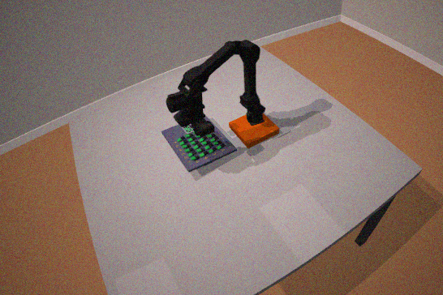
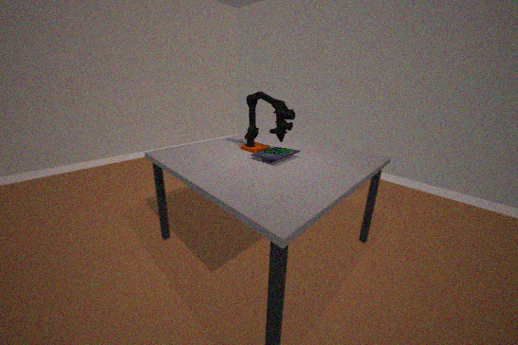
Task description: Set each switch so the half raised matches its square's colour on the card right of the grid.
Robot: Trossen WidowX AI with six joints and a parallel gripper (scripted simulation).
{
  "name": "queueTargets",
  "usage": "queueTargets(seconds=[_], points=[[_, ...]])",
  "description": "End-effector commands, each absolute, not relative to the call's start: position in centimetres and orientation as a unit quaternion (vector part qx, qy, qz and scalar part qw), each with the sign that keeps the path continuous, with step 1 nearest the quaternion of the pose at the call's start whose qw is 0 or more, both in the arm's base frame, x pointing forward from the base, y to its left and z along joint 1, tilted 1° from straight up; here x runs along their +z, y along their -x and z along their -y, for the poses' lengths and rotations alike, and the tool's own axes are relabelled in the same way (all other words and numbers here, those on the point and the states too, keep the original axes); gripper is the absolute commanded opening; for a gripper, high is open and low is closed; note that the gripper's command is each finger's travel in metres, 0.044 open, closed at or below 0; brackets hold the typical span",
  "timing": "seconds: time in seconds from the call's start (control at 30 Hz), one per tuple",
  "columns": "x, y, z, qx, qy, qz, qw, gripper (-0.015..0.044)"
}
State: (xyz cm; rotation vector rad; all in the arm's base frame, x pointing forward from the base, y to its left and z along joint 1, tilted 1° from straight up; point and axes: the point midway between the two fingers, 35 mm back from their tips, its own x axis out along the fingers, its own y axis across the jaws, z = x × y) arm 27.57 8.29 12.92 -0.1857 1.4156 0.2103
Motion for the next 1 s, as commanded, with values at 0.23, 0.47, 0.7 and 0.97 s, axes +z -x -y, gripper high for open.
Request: queueTargets(seconds=[0.23, 0.47, 0.7, 0.97], points=[[9.4, -27.5, -8.3, 0.094, 0.085, -0.646, 0.752, 0.0], [8.6, -27.6, -8.4, 0.094, 0.085, -0.646, 0.752, 0.0], [7.6, -27.7, -8.4, 0.094, 0.085, -0.646, 0.752, 0.0], [7.5, -27.7, -8.4, 0.094, 0.085, -0.646, 0.752, 0.0]])
